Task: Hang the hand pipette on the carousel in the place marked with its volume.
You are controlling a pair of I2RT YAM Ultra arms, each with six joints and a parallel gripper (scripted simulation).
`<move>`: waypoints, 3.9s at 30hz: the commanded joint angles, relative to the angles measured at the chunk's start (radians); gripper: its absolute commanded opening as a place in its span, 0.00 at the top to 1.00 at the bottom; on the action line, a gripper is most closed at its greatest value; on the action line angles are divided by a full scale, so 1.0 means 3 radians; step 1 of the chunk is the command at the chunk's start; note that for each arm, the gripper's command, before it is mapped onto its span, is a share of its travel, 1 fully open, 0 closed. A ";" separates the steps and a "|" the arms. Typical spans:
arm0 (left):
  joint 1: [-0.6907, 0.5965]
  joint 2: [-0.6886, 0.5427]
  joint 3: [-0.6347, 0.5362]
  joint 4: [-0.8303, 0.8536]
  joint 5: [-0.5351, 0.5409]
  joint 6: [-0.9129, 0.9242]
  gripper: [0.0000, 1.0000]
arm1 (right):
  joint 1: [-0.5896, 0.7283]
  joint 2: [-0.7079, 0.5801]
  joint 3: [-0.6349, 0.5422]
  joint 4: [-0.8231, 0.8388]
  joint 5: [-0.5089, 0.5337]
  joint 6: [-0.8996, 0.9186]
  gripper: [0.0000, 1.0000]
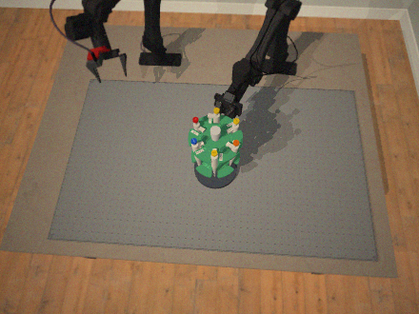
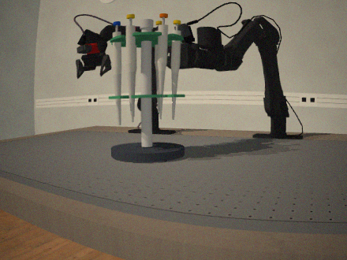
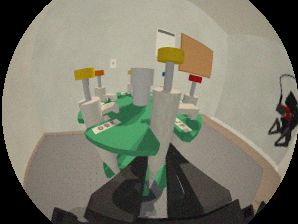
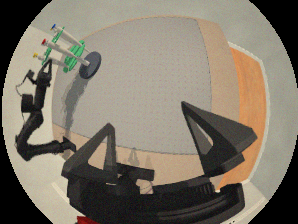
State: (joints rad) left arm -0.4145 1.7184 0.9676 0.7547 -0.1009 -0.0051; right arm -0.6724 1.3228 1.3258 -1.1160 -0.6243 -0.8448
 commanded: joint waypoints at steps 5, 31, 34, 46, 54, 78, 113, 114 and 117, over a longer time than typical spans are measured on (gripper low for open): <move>0.0033 -0.0096 0.0108 0.0116 0.0021 -0.0012 0.88 | -0.0031 -0.0019 0.0052 0.0045 -0.0077 -0.0039 0.00; -0.0285 -0.0031 0.0281 -0.0216 -0.0942 0.0030 0.88 | -0.0031 -0.0019 0.0052 0.0045 -0.0077 -0.0039 0.00; -0.0272 -0.0030 0.0282 -0.0173 -0.0946 0.0027 0.88 | -0.0031 -0.0019 0.0052 0.0045 -0.0077 -0.0039 0.00; -0.0273 -0.0028 0.0285 -0.0168 -0.0949 0.0028 0.88 | -0.0031 -0.0019 0.0052 0.0045 -0.0077 -0.0039 0.00; -0.0273 -0.0028 0.0285 -0.0168 -0.0949 0.0028 0.88 | -0.0031 -0.0019 0.0052 0.0045 -0.0077 -0.0039 0.00; -0.0273 -0.0028 0.0285 -0.0168 -0.0949 0.0028 0.88 | -0.0031 -0.0019 0.0052 0.0045 -0.0077 -0.0039 0.00; -0.0556 0.0125 0.0511 -0.0174 -0.1834 0.0025 0.88 | -0.0031 -0.0019 0.0052 0.0045 -0.0077 -0.0039 0.00; -0.0556 0.0125 0.0511 -0.0174 -0.1834 0.0025 0.88 | -0.0031 -0.0019 0.0052 0.0045 -0.0077 -0.0039 0.00; -0.0556 0.0125 0.0511 -0.0174 -0.1834 0.0025 0.88 | -0.0031 -0.0019 0.0052 0.0045 -0.0077 -0.0039 0.00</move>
State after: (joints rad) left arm -0.5842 1.7870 1.0855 0.6804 -0.6327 -0.0013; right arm -0.6724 1.3228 1.3258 -1.1160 -0.6243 -0.8448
